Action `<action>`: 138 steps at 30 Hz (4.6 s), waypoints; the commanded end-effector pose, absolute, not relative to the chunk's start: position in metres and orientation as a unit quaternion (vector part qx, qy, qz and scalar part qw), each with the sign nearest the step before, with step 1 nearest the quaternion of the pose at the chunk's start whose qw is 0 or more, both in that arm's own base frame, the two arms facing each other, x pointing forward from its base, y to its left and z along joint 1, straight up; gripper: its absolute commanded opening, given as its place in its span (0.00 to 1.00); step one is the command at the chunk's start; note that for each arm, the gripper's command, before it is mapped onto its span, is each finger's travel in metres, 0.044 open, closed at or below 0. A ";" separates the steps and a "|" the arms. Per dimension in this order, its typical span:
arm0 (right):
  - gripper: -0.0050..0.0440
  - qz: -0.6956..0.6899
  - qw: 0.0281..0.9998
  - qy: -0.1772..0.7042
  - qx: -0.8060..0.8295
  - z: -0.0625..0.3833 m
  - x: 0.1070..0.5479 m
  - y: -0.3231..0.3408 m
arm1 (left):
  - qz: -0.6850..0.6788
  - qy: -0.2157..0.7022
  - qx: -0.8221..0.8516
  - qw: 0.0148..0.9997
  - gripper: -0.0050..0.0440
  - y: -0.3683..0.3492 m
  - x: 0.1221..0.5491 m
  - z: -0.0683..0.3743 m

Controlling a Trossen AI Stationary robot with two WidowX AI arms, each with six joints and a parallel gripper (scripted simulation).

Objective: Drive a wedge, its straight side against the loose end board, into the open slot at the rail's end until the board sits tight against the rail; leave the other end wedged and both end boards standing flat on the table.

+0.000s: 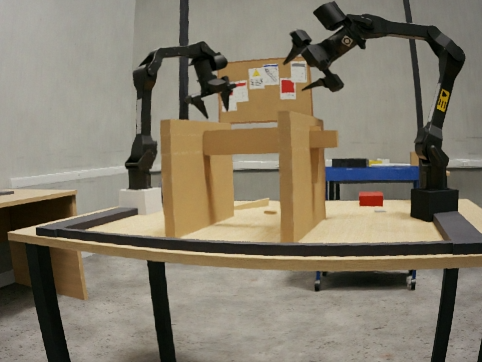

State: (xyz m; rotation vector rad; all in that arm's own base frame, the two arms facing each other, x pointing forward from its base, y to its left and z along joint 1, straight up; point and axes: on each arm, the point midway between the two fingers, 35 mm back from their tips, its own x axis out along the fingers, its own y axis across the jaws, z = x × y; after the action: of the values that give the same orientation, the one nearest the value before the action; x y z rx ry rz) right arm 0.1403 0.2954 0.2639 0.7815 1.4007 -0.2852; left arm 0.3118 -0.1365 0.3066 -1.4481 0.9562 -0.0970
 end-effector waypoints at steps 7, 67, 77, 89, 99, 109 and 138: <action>0.92 -0.119 0.685 0.624 0.357 0.271 0.140 0.294 | -0.051 0.413 -0.637 0.649 0.92 -0.136 0.310 0.315; 0.61 -0.277 0.728 0.502 0.376 0.246 0.246 0.208 | 0.133 0.412 -0.595 0.677 0.61 -0.121 0.320 0.280; 0.61 -0.391 0.732 0.418 0.371 0.239 0.296 0.123 | 0.252 0.395 -0.528 0.708 0.61 -0.103 0.316 0.263; 0.61 -0.503 0.713 0.346 0.345 0.236 0.317 0.031 | 0.346 0.364 -0.440 0.744 0.61 -0.084 0.308 0.260; 0.61 -0.590 0.683 0.298 0.310 0.235 0.315 -0.044 | 0.403 0.330 -0.356 0.776 0.61 -0.072 0.303 0.267; 0.61 -0.649 0.653 0.269 0.283 0.237 0.303 -0.096 | 0.461 0.325 -0.232 0.792 0.61 -0.070 0.313 0.245; 0.61 -0.669 0.641 0.260 0.273 0.237 0.297 -0.112 | 0.465 0.316 -0.205 0.801 0.61 -0.072 0.317 0.229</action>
State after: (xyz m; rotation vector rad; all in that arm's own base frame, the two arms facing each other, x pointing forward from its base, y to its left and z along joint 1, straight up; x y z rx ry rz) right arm 0.2984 -0.1124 0.2375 0.6207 0.5934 -1.5257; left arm 0.3201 -0.0734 0.2209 -0.4125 0.6978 1.0141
